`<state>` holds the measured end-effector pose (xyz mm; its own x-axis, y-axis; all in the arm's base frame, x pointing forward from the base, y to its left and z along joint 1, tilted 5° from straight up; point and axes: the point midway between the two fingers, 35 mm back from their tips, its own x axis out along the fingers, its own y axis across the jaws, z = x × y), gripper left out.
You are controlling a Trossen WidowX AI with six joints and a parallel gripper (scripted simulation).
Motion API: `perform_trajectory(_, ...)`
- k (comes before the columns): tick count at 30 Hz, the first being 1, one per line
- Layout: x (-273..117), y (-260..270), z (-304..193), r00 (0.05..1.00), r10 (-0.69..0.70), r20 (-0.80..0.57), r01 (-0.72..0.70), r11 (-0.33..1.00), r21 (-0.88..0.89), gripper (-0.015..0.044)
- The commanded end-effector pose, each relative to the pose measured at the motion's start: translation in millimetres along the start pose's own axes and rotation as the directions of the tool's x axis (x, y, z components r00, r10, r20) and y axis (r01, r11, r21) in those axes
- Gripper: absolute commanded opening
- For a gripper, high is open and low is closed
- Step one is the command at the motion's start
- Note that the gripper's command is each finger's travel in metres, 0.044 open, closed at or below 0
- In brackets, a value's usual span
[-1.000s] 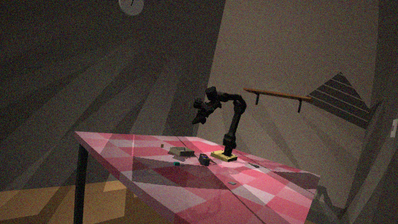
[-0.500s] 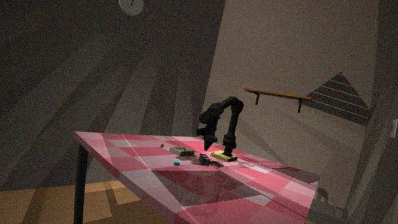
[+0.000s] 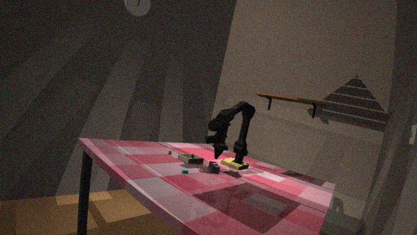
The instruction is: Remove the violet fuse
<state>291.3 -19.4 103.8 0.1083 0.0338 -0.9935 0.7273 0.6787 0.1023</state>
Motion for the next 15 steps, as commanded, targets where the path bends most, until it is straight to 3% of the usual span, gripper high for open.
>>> perform_trajectory(1,7,-1,-2,1.0,-0.002,-0.011,0.002,1.0,-0.003,0.0072)
perform_trajectory(15,20,-1,-2,1.0,-0.002,-0.011,0.002,1.0,-0.003,0.0072)
